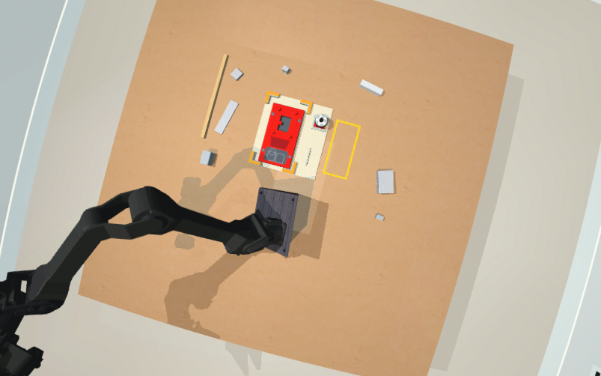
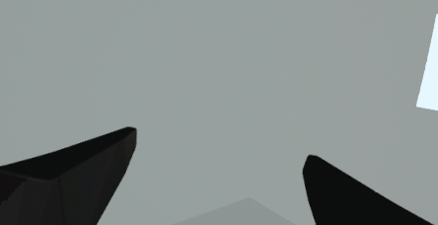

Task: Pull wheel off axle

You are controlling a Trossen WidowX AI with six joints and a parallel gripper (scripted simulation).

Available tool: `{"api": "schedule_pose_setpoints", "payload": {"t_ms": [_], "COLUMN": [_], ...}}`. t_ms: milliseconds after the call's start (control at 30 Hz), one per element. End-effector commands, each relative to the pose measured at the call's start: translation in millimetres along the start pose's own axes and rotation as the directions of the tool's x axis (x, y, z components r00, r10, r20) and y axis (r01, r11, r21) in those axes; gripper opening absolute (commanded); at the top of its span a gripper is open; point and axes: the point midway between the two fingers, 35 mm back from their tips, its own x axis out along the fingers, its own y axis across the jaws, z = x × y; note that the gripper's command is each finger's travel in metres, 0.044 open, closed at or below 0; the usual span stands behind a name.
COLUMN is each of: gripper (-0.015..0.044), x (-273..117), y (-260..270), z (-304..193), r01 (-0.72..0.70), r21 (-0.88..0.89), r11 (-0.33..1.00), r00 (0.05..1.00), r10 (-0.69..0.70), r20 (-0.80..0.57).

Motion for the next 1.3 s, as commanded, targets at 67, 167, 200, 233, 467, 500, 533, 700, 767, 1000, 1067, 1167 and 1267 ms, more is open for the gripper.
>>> {"api": "schedule_pose_setpoints", "payload": {"t_ms": [67,167,200,233,467,500,533,700,767,1000,1067,1167,1267], "gripper": [0.0321,0.0300,0.0300,0.0300,0.0300,0.0300,0.0300,0.0300,0.0300,0.0300,0.0300,0.0300,0.0300], "x": [-3,-11,-15,-20,-58,-64,-71,-107,-123,-185,-203,-230,-258], "y": [6,24,31,39,88,94,100,128,138,167,171,176,180], "z": [-3,-10,-14,-18,-42,-45,-48,-64,-70,-88,-92,-98,-103], "r01": [-0.019,-0.076,-0.100,-0.124,-0.266,-0.283,-0.299,-0.366,-0.385,-0.418,-0.414,-0.400,-0.377], "r21": [0.012,0.050,0.067,0.085,0.212,0.231,0.250,0.348,0.388,0.526,0.565,0.620,0.672], "r11": [1.000,0.996,0.993,0.989,0.940,0.931,0.921,0.863,0.838,0.741,0.714,0.675,0.637], "r00": [1.000,0.997,0.994,0.990,0.946,0.937,0.928,0.869,0.841,0.725,0.689,0.631,0.569], "r10": [0.019,0.077,0.103,0.128,0.297,0.320,0.342,0.451,0.492,0.621,0.651,0.694,0.732], "r20": [-0.008,-0.031,-0.041,-0.052,-0.128,-0.139,-0.150,-0.205,-0.227,-0.298,-0.319,-0.348,-0.375]}}
